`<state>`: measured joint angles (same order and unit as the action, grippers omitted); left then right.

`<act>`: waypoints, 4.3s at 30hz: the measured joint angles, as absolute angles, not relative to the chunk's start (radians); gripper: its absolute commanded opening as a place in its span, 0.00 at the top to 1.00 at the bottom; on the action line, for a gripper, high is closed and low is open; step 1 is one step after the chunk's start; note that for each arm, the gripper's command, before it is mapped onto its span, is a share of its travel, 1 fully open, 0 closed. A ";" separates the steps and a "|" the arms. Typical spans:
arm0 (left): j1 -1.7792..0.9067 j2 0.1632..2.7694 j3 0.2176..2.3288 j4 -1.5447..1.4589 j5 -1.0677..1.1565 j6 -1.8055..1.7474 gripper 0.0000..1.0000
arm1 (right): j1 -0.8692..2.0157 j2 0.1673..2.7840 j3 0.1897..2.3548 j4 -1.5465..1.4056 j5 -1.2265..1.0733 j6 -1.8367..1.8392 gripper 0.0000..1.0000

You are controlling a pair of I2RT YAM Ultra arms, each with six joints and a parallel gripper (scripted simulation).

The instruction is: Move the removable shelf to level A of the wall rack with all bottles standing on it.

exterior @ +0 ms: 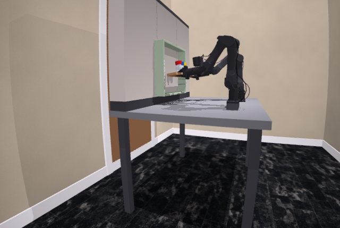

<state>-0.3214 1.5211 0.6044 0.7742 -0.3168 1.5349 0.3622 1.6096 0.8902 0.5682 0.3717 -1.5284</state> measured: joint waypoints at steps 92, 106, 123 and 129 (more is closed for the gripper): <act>-0.326 1.746 0.514 1.092 -0.314 1.533 1.00 | 0.363 1.738 0.762 0.832 0.382 -1.536 1.00; -0.320 1.785 0.518 1.093 -0.310 1.533 1.00 | 0.359 1.779 0.762 0.840 0.369 -1.523 1.00; -0.300 1.805 0.614 1.051 -0.290 1.543 1.00 | 0.335 1.815 0.857 0.819 0.355 -1.531 1.00; -0.294 1.827 0.640 1.040 -0.283 1.543 1.00 | 0.329 1.837 0.884 0.805 0.348 -1.531 1.00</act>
<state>-0.2935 1.8271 0.6403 1.0397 -0.2832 1.5429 0.3286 1.8370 0.8837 0.8051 0.3481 -1.5311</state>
